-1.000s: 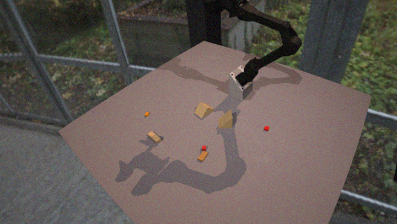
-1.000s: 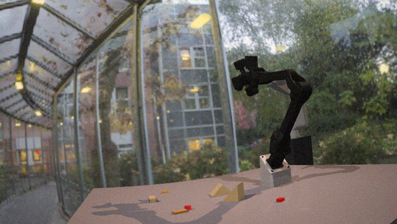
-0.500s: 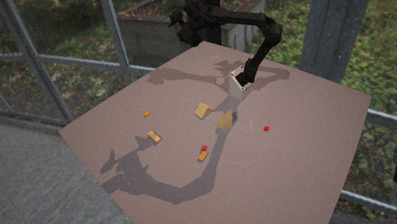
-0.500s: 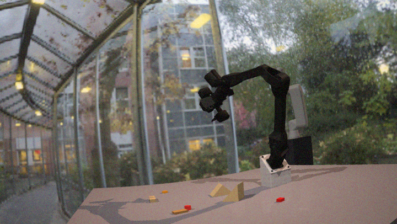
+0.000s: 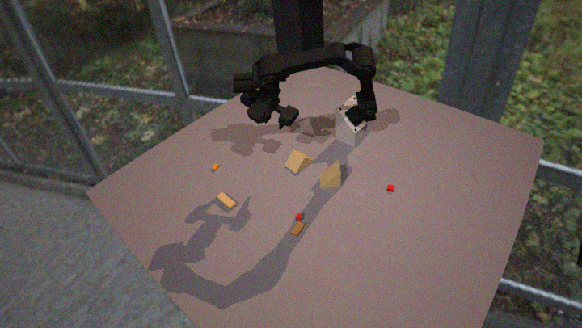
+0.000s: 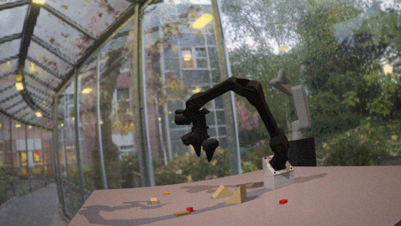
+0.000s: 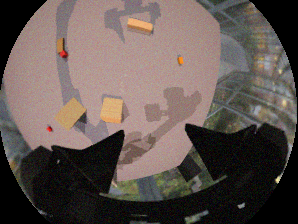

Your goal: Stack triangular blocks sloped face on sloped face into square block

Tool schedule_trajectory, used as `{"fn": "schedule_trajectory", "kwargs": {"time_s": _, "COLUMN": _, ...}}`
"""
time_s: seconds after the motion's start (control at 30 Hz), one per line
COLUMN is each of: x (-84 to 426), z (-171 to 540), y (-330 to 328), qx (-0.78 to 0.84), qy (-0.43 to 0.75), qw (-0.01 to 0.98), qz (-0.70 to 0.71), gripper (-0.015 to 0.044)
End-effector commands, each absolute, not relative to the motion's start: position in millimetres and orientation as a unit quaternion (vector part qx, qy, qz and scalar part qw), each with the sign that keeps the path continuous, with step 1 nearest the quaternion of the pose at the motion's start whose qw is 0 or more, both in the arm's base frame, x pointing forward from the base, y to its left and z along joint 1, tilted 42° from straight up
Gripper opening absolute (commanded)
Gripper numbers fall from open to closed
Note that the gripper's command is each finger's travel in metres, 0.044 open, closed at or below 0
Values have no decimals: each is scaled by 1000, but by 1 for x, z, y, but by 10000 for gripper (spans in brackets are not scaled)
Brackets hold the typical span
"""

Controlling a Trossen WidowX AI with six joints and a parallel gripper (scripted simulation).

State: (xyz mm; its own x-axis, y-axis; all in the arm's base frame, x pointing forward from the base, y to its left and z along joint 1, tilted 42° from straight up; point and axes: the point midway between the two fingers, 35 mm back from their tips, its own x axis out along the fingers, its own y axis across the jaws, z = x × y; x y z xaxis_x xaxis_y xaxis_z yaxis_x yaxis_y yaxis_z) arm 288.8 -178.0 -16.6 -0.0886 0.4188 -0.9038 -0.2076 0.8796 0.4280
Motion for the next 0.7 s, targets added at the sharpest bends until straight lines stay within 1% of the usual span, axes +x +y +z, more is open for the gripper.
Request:
{"fn": "schedule_trajectory", "kwargs": {"time_s": 0.0, "x": 298, "z": -21, "y": -104, "qx": 207, "qy": 759, "qw": 558, "qz": 265, "gripper": 440}}
{"fn": "schedule_trajectory", "kwargs": {"time_s": 0.07, "x": 299, "z": -20, "y": -83, "qx": 241, "qy": 779, "qw": 514, "qz": 266, "gripper": 440}}
{"fn": "schedule_trajectory", "kwargs": {"time_s": 0.1, "x": 299, "z": -20, "y": -80, "qx": 245, "qy": 781, "qw": 509, "qz": 266, "gripper": 440}}
{"fn": "schedule_trajectory", "kwargs": {"time_s": 0.43, "x": 299, "z": -20, "y": -80, "qx": 245, "qy": 781, "qw": 509, "qz": 266, "gripper": 440}}
{"fn": "schedule_trajectory", "kwargs": {"time_s": 0.67, "x": 286, "z": -48, "y": -55, "qx": 245, "qy": 781, "qw": 509, "qz": 266, "gripper": 440}}
